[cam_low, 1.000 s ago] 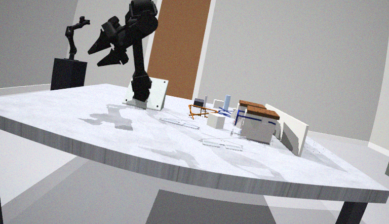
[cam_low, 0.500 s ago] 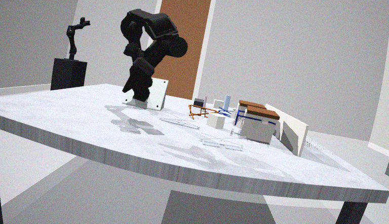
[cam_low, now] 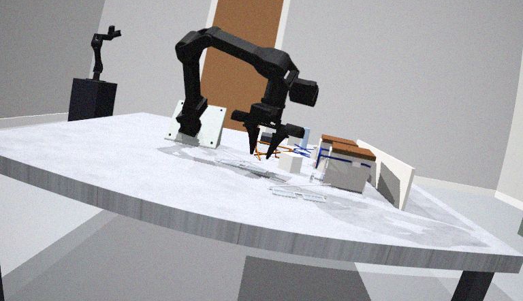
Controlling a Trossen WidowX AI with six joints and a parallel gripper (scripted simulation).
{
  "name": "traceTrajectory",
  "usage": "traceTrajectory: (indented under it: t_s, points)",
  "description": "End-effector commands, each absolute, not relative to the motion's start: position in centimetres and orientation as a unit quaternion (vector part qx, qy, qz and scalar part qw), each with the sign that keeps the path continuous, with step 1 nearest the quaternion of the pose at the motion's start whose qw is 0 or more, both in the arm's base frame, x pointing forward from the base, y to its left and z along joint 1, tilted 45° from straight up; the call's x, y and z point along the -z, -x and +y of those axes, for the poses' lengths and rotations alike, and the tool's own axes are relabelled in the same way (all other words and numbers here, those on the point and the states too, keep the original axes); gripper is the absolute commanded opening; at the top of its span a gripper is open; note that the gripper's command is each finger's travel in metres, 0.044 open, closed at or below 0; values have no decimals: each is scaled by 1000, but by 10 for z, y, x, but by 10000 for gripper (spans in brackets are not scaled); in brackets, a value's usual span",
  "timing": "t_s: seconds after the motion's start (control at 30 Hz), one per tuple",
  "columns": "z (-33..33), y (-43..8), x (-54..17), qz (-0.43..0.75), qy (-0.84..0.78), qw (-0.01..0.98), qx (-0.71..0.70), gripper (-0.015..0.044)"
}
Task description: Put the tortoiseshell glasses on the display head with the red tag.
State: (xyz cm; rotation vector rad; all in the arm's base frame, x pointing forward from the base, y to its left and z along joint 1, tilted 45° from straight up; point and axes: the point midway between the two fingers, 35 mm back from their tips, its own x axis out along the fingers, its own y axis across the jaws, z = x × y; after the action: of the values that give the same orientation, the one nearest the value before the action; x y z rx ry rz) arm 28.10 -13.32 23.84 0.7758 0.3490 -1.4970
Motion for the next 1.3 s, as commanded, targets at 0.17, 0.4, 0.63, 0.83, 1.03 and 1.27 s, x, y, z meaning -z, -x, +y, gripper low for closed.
traceTrajectory:
  t_s: [0.17,0.4,0.63,0.83,1.03,1.27]
  points:
    - [-9,-312,-141,393,-149,741,524,200]
    - [80,-282,-63,527,64,751,393,200]
    - [119,-244,-22,579,208,726,307,200]
    - [118,-245,-23,579,208,726,307,121]
    - [118,-245,-23,579,208,726,307,120]
    - [114,-247,-17,579,208,727,307,120]
